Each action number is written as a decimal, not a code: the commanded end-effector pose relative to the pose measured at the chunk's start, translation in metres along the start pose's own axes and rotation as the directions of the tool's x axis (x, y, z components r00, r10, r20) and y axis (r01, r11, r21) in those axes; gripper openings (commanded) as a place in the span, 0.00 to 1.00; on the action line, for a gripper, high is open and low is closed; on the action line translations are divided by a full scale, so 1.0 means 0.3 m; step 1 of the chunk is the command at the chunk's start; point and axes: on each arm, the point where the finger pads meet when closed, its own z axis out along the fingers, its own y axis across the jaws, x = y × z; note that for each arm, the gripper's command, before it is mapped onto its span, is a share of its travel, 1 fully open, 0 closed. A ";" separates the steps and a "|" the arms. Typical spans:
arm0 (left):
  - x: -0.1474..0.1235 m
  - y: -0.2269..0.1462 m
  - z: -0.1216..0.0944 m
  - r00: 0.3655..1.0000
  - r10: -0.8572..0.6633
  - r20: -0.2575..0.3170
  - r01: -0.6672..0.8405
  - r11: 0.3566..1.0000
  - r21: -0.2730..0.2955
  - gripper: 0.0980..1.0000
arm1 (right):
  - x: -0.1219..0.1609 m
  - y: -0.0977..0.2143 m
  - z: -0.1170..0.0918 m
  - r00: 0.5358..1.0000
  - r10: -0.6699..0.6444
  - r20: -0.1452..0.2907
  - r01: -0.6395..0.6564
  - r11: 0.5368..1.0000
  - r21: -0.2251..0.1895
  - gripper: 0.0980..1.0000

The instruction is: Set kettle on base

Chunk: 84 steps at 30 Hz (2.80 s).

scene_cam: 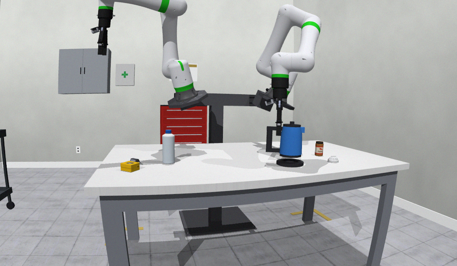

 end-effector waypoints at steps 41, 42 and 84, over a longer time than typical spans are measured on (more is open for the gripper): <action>0.001 -0.004 0.067 1.000 -0.001 -0.001 0.001 1.000 0.002 0.00 | 0.001 0.001 -0.004 1.000 0.000 -0.002 0.000 1.000 0.000 1.00; 0.001 -0.004 0.067 1.000 -0.001 -0.001 0.001 1.000 0.002 0.00 | 0.001 0.001 -0.004 1.000 0.000 -0.002 0.000 1.000 0.000 1.00; 0.001 -0.004 0.076 1.000 0.000 -0.001 0.000 1.000 0.002 0.00 | 0.001 0.001 -0.004 1.000 0.000 -0.002 0.000 1.000 0.000 1.00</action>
